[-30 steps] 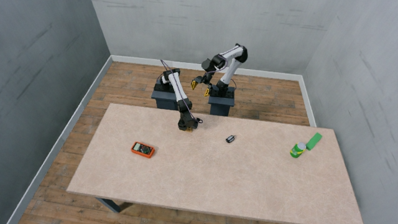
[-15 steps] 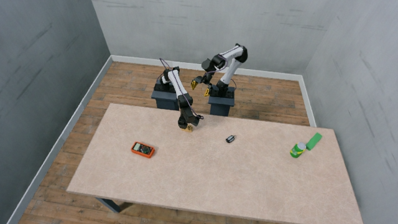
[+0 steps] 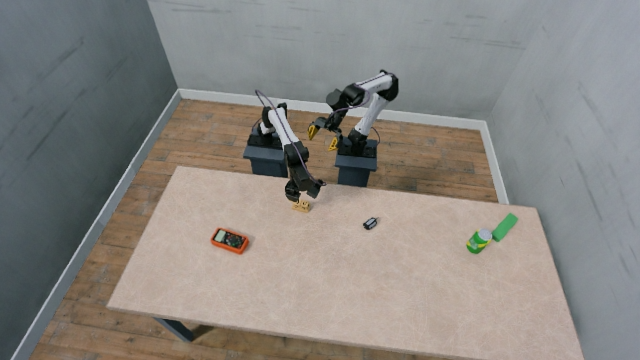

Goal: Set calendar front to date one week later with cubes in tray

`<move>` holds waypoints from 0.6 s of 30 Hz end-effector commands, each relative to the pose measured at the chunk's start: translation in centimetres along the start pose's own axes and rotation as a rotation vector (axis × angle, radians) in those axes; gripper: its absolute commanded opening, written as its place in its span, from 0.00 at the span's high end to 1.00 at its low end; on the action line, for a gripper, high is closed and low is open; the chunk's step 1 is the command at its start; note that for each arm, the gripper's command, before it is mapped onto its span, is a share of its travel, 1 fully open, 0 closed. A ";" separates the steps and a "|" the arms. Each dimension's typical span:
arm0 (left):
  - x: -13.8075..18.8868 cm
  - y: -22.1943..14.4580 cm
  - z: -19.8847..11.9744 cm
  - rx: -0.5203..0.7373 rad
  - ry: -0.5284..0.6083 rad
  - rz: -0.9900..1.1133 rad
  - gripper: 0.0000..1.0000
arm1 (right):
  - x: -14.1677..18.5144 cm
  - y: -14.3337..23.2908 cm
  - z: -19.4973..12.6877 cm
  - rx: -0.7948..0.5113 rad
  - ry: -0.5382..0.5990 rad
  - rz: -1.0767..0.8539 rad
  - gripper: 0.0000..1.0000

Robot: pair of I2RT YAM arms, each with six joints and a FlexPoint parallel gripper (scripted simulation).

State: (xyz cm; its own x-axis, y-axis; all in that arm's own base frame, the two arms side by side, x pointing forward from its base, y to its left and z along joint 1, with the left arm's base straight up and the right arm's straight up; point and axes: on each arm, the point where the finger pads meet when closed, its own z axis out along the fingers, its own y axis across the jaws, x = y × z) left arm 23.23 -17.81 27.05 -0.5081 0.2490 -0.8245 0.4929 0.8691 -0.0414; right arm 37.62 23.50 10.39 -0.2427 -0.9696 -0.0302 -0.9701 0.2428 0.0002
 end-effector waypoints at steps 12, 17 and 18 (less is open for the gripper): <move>-1.1 0.4 -0.7 -0.007 -0.023 -0.015 0.00 | 0.4 1.2 -3.9 0.154 -0.321 0.528 0.35; -0.8 0.3 -0.4 -0.007 -0.021 -0.012 0.00 | 0.9 1.8 -4.1 0.168 -0.358 0.604 0.35; -0.8 0.3 -0.4 -0.007 -0.021 -0.012 0.00 | 1.0 1.9 -4.2 0.172 -0.368 0.625 0.35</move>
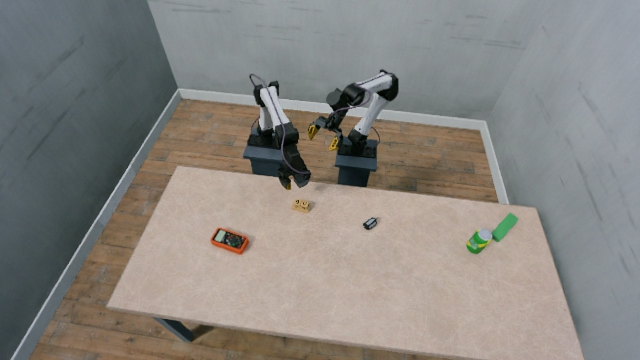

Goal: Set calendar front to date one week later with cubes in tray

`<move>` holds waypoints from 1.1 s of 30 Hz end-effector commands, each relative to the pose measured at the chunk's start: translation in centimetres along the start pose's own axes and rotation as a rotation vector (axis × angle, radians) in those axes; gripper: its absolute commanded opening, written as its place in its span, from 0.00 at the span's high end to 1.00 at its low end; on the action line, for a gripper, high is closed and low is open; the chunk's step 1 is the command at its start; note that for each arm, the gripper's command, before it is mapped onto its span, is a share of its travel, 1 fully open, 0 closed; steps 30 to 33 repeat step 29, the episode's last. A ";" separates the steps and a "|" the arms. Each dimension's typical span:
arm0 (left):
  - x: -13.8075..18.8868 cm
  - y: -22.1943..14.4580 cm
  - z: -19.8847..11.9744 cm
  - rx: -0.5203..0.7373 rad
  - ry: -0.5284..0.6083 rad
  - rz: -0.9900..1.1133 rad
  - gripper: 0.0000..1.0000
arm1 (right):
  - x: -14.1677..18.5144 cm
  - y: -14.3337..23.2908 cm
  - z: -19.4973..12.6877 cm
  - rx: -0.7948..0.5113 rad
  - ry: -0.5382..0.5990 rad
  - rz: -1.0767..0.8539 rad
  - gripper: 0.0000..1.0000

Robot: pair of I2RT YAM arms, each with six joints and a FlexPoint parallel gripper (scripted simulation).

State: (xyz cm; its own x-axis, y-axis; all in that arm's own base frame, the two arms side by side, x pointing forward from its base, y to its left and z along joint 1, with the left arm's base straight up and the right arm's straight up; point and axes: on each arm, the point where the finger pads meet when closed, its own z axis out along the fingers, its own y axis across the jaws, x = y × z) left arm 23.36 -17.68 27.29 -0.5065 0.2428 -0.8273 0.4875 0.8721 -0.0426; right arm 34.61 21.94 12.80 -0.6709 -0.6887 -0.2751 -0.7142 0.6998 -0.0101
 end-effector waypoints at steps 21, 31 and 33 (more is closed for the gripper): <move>-0.6 0.1 -0.3 -0.002 -0.015 -0.007 0.00 | -0.2 0.9 -1.9 0.065 -0.182 0.199 0.35; -0.6 0.1 -0.3 -0.002 -0.015 -0.007 0.00 | -0.2 0.9 -1.9 0.065 -0.182 0.199 0.35; -0.6 0.1 -0.3 -0.002 -0.015 -0.007 0.00 | -0.2 0.9 -1.9 0.065 -0.182 0.199 0.35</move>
